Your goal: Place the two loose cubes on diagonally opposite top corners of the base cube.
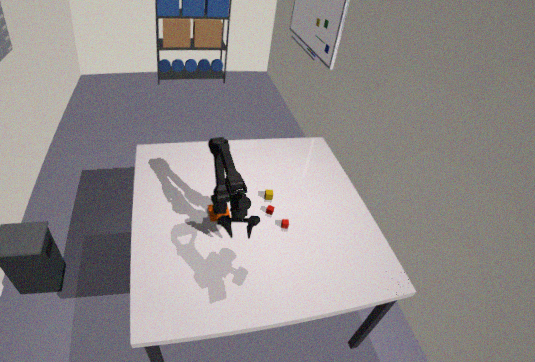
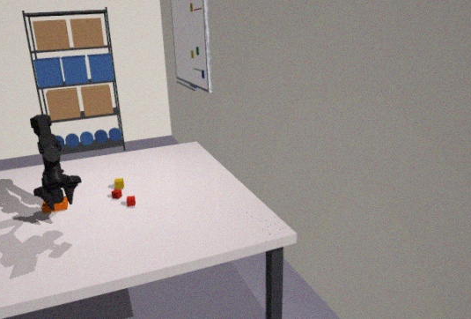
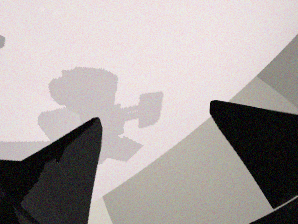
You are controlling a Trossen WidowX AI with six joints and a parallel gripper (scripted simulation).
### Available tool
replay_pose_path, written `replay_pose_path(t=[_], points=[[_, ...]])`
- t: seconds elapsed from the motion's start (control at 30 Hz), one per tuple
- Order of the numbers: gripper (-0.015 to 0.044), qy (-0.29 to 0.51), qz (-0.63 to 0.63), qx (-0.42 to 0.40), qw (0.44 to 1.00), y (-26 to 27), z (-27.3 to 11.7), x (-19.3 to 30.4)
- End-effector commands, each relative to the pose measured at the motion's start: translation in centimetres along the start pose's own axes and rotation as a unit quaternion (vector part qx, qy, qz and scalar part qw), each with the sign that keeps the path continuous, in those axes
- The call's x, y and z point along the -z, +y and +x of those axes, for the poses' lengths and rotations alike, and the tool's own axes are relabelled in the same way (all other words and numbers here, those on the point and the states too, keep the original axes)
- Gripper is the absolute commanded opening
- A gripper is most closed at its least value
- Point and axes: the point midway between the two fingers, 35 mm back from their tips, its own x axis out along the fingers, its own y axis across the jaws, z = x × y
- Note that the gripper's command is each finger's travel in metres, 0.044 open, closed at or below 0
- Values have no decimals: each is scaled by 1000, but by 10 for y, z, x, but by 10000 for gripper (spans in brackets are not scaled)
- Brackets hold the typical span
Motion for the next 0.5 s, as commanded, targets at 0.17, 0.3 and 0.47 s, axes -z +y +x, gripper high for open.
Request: replay_pose_path(t=[0.17,0.3,0.47], points=[[265,-40,12,5,999,-25,-4,-22],[265,-75,21,3,997,-46,-10,-43],[265,-115,31,-6,993,-67,-19,-72]])
